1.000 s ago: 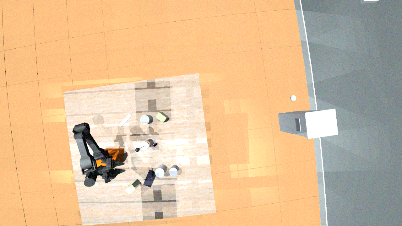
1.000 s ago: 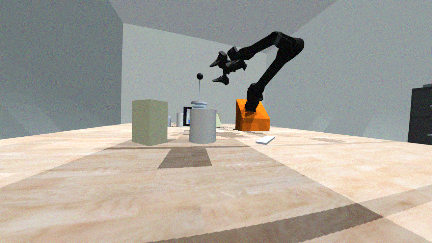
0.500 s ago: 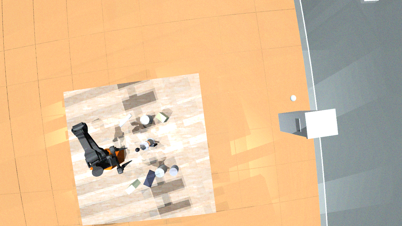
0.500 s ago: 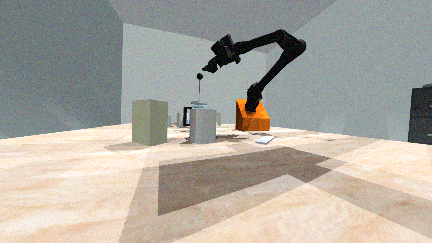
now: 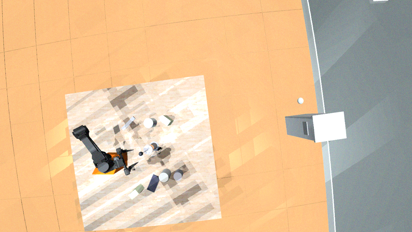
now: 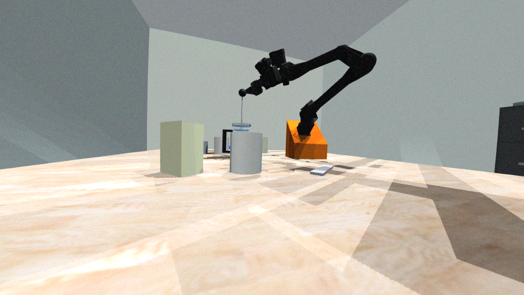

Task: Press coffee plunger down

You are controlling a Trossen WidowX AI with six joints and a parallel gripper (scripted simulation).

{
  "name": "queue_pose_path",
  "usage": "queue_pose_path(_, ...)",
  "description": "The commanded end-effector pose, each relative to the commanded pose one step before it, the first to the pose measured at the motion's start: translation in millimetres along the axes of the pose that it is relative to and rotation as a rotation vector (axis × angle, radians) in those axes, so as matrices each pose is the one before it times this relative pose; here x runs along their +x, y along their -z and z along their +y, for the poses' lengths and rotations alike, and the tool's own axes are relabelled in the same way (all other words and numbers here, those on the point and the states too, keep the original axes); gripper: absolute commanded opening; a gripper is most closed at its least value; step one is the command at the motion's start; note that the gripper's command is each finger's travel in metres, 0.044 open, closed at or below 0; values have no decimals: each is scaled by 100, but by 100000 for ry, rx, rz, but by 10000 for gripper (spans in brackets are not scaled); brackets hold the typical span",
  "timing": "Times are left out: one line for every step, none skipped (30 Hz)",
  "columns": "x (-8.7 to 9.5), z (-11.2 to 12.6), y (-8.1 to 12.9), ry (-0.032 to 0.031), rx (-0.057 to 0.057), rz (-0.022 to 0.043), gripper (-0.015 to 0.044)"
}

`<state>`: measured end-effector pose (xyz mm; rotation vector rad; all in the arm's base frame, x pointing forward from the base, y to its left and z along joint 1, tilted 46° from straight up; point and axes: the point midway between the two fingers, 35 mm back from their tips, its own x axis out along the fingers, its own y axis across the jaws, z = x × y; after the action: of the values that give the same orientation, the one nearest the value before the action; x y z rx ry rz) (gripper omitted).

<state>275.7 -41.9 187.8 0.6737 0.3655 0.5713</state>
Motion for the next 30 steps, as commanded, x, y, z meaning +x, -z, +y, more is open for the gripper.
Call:
queue_pose_path(562, -169, 222, 552, 575, 281, 440)
queue_pose_path(156, -17, -1, 40, -19, 66, 440)
queue_pose_path(156, -14, -1, 34, -17, 54, 440)
queue_pose_path(156, -11, -2, 28, -16, 43, 440)
queue_pose_path(156, -9, -2, 22, -14, 33, 440)
queue_pose_path(157, -6, -3, 16, -13, 22, 440)
queue_pose_path(157, -3, -3, 10, -11, 11, 440)
queue_pose_path(157, -1, -3, 4, -9, 1, 440)
queue_pose_path(157, 2, -4, -3, -7, -10, 440)
queue_pose_path(157, 5, -4, -9, -5, -20, 440)
queue_pose_path(157, 8, -4, -16, -3, -31, 440)
queue_pose_path(157, 10, -5, -23, 0, -41, 440)
queue_pose_path(157, 14, -4, -30, 2, -50, 440)
queue_pose_path(157, 16, -5, -38, 5, -60, 440)
queue_pose_path(157, 19, -5, -45, 7, -70, 440)
queue_pose_path(157, 22, -5, -53, 10, -80, 440)
queue_pose_path(157, 25, -5, -61, 13, -90, 440)
queue_pose_path(157, 28, -5, -69, 16, -99, 440)
queue_pose_path(157, 31, -5, -77, 20, -109, 440)
queue_pose_path(156, 33, -5, -85, 23, -118, 440)
queue_pose_path(125, 29, -4, -74, 21, -101, 440)
queue_pose_path(76, 18, -2, -48, 14, -64, 440)
queue_pose_path(25, 6, -1, -16, 5, -22, 440)
queue_pose_path(0, 0, 0, 0, 0, 0, 414)
queue_pose_path(0, 0, 0, 0, 0, 0, 387)
queue_pose_path(0, 0, 0, 0, 0, 0, 361)
queue_pose_path(0, 0, 0, 0, 0, 0, 335)
queue_pose_path(0, 0, 0, 0, 0, 0, 309)
queue_pose_path(0, 0, 0, 0, 0, 0, 282)
queue_pose_path(0, 0, 0, 0, 0, 0, 256)
